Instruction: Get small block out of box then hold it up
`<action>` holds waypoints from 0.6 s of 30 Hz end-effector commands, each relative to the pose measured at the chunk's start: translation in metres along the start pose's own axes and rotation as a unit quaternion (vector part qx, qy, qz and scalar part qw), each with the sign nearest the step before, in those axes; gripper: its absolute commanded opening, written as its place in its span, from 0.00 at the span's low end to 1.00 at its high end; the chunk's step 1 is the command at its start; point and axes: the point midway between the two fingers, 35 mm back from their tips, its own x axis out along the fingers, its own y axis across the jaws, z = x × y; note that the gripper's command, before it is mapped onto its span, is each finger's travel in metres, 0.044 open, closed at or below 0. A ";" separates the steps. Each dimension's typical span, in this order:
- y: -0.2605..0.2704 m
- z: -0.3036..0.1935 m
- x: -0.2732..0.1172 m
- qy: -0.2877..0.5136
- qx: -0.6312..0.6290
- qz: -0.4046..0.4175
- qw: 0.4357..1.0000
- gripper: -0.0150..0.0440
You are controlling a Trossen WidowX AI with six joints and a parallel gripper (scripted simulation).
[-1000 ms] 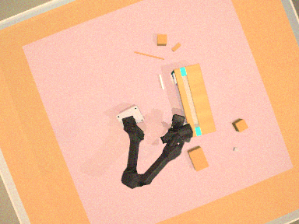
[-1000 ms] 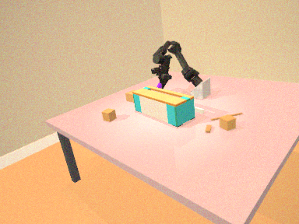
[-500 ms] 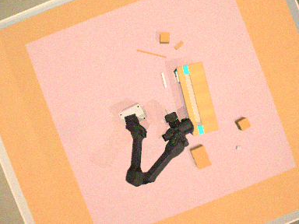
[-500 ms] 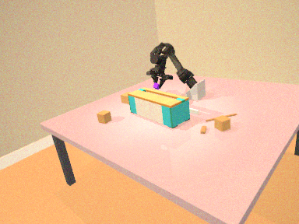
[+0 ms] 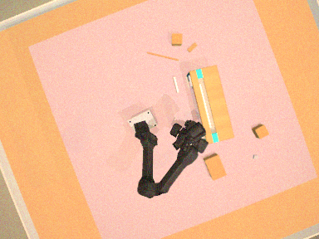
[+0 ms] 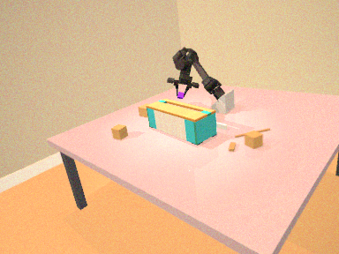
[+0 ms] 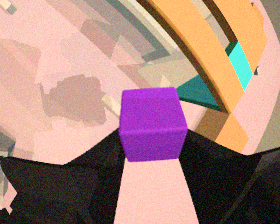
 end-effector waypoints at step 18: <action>-0.003 0.004 -0.019 0.019 -0.434 -0.032 0.900 0.25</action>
